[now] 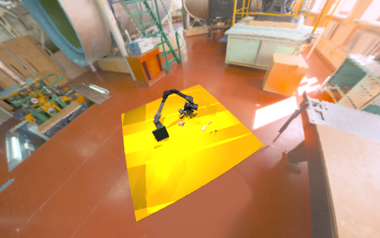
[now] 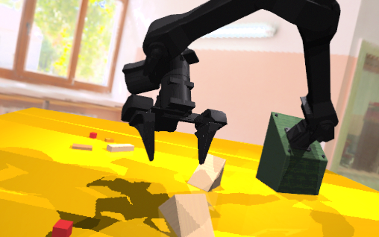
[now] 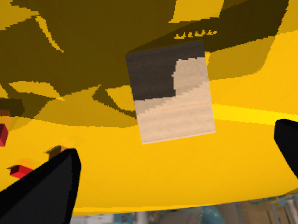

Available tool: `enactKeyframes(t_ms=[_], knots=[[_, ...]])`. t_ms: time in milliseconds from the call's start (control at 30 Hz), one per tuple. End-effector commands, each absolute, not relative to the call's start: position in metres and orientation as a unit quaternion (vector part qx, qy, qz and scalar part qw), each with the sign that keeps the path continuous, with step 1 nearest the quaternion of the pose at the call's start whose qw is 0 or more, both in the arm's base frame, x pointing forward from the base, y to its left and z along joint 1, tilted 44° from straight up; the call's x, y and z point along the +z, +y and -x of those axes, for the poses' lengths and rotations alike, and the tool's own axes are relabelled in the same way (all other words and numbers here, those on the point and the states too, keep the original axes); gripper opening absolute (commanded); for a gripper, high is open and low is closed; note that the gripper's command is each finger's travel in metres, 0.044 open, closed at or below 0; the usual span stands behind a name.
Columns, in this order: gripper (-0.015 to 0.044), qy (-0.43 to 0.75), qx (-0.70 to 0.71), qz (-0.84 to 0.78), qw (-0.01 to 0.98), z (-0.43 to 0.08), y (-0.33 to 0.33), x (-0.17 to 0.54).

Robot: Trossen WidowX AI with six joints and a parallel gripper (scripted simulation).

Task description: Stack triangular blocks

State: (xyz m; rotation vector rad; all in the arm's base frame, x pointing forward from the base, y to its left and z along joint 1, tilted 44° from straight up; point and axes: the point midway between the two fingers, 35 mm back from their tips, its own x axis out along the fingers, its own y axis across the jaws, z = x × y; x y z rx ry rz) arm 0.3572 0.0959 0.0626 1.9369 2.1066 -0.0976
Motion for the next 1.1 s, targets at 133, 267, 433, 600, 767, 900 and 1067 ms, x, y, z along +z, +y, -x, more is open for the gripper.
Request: enactKeyframes(t_ms=[133, 267, 433, 600, 767, 900, 1067], knots=[[0.0440, 0.732, -0.022, -0.666, 0.140, -0.354, 0.138, 0.053], [0.0440, 0.736, -0.011, -0.663, 0.136, -0.351, 0.159, 0.051], [0.0440, 0.742, 0.001, -0.658, 0.131, -0.345, 0.178, 0.052], [0.0440, 0.742, 0.001, -0.658, 0.130, -0.345, 0.179, 0.053], [0.0440, 0.742, 0.001, -0.658, 0.130, -0.345, 0.179, 0.053], [0.0387, 0.742, 0.000, -0.657, 0.133, -0.346, 0.179, 0.052], [0.0256, 0.742, 0.000, -0.657, 0.133, -0.346, 0.179, 0.052]])
